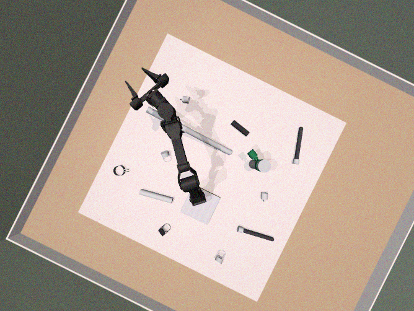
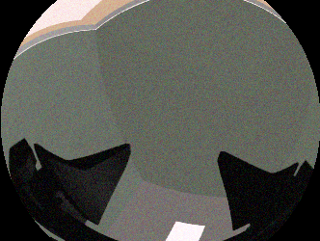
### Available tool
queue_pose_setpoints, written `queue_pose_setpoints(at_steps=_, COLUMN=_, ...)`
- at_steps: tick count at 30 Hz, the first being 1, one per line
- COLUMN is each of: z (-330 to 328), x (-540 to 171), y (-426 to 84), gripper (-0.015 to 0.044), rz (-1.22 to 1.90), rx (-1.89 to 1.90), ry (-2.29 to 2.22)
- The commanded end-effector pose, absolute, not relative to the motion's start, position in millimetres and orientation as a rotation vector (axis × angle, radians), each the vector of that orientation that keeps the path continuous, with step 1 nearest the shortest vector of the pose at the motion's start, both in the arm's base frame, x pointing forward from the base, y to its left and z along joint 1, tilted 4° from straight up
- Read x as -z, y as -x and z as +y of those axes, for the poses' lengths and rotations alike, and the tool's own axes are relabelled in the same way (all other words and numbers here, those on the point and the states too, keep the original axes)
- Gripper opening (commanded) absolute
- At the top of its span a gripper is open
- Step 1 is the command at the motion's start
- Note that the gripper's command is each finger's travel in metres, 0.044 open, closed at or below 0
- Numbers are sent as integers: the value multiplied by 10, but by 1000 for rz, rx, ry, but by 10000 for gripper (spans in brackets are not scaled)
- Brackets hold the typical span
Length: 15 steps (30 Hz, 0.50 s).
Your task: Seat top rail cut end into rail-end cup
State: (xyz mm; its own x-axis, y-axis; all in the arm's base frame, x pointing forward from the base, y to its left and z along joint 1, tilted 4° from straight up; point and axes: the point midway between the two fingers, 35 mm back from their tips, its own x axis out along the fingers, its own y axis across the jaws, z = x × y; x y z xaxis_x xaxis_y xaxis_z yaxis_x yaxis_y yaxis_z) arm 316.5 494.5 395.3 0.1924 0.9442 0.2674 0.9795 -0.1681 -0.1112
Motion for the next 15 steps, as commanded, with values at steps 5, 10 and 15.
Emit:
queue_pose_setpoints(at_steps=5, z=4560, x=-3904, y=-3478, gripper=440, rz=-1541, rx=-249, ry=2114)
queue_pose_setpoints(at_steps=10, z=3967, x=-3728, y=-3798, gripper=440, rz=-1040, rx=-663, ry=1881)
queue_pose_setpoints(at_steps=15, z=3617, x=-3595, y=-3913, gripper=440, rz=-746, rx=-794, ry=1718)
